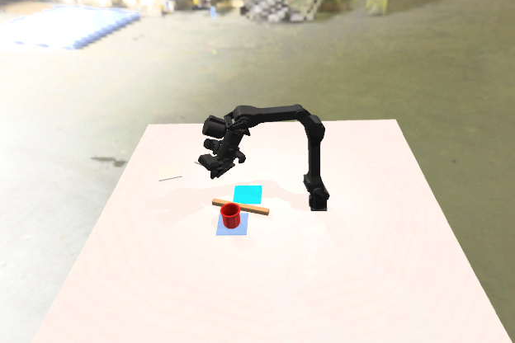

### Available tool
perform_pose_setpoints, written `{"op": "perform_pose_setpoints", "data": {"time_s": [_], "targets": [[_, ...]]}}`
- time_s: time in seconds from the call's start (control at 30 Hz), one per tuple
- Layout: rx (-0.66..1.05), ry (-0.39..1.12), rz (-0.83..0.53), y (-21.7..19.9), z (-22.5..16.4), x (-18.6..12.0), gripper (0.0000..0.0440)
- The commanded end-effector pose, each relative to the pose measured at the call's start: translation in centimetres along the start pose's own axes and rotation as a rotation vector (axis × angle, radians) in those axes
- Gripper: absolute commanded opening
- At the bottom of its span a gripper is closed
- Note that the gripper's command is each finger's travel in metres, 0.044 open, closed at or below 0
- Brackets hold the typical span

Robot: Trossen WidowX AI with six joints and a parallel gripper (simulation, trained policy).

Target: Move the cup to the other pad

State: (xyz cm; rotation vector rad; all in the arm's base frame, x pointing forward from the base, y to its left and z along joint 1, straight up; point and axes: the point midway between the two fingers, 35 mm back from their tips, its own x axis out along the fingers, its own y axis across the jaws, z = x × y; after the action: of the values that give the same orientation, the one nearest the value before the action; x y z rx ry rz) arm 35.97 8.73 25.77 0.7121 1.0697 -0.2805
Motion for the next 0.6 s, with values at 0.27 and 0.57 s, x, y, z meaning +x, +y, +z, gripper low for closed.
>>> {"op": "perform_pose_setpoints", "data": {"time_s": [0.27, 0.57], "targets": [[0.032, 0.096, -0.162, -1.9, -1.3, 2.6, 0.0125], [0.041, 0.173, -0.297, -3.8, -2.7, 4.6, 0.0131]]}}
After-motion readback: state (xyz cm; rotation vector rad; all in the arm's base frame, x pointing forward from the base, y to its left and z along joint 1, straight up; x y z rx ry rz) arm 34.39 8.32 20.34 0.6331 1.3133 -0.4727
